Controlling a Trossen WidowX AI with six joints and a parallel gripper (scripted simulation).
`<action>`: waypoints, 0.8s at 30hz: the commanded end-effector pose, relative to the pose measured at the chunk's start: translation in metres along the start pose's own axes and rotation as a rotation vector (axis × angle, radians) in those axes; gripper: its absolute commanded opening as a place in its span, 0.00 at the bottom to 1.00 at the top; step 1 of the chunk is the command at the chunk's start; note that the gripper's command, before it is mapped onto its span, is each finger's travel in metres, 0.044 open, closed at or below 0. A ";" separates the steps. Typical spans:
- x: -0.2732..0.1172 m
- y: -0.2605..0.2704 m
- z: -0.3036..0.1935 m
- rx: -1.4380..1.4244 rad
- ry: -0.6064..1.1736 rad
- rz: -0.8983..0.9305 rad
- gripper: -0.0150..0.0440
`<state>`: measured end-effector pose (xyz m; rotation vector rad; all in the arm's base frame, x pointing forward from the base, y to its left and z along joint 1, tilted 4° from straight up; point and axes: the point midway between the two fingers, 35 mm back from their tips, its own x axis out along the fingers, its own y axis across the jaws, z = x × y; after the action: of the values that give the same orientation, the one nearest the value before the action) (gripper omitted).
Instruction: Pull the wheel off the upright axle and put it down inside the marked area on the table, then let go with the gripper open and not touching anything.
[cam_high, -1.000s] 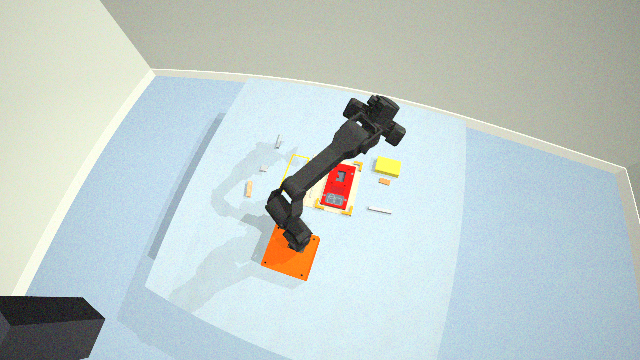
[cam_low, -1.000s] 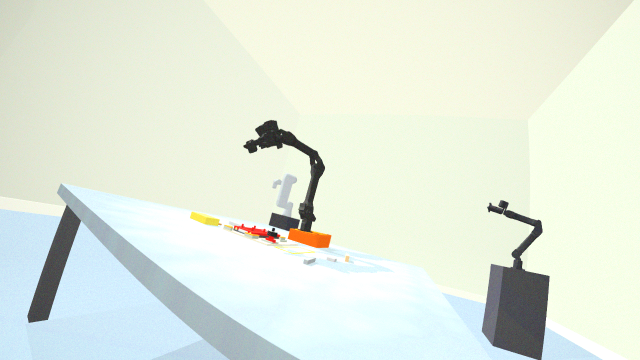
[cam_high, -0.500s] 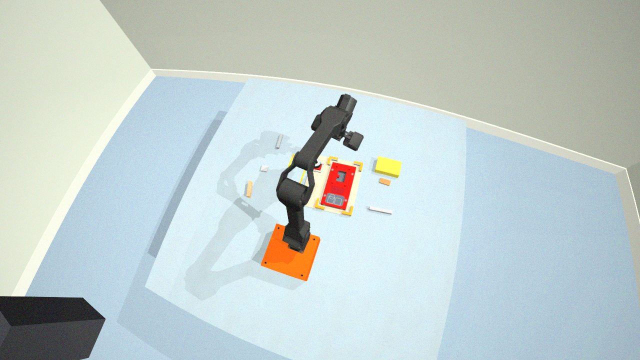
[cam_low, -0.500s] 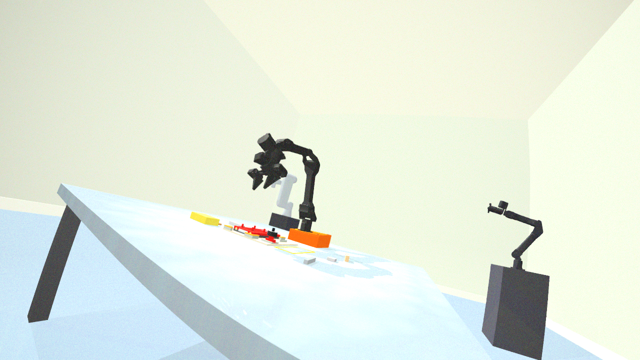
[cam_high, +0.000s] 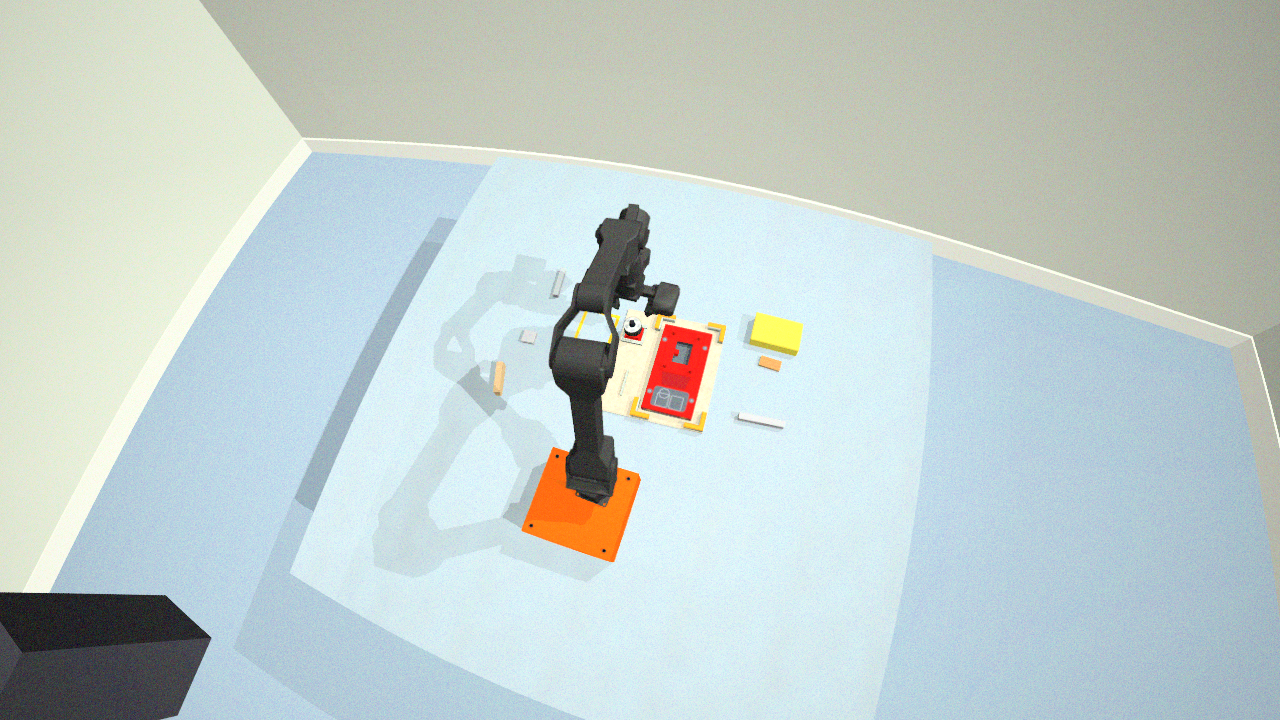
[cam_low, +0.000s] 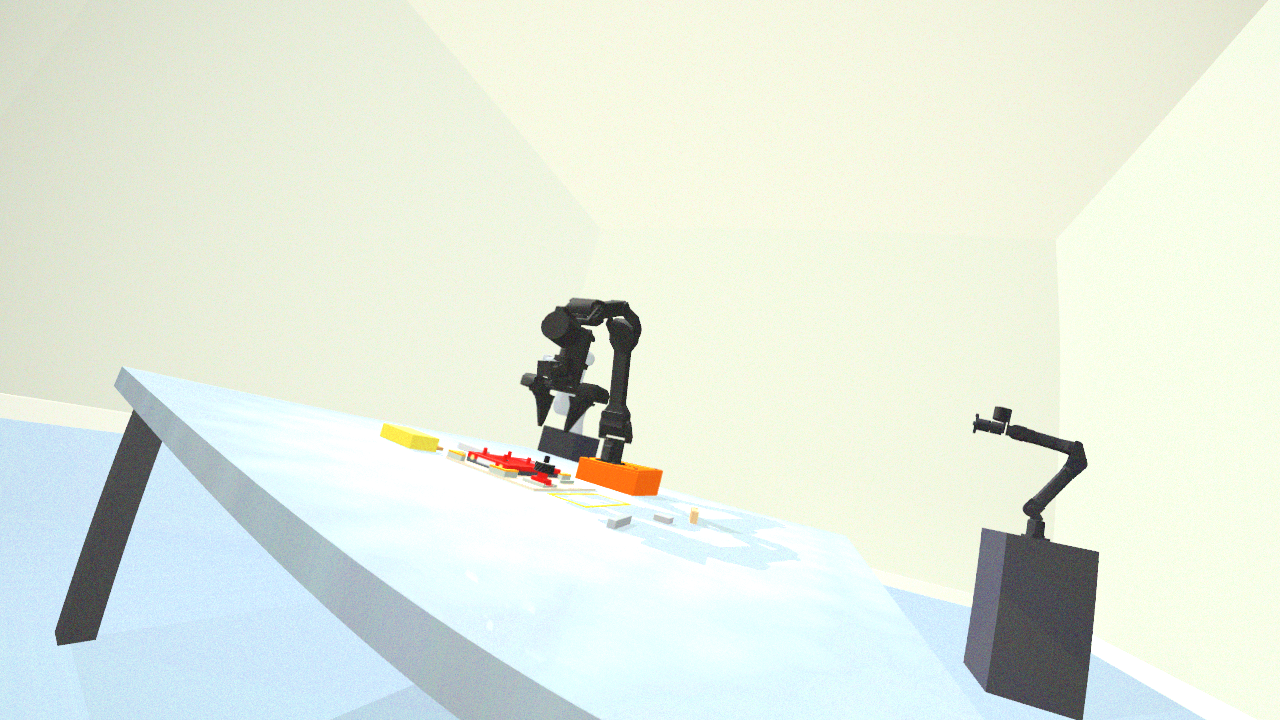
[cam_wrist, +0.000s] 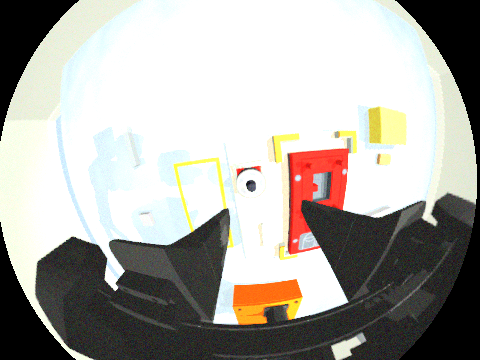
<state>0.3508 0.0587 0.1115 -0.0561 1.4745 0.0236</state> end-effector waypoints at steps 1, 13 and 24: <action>0.002 0.007 0.002 -0.004 0.009 -0.009 0.76; 0.064 0.007 0.003 -0.004 0.009 -0.009 0.76; 0.074 0.009 0.002 -0.005 0.018 -0.004 0.58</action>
<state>0.3593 0.0661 0.0386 -0.0629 1.4889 0.0234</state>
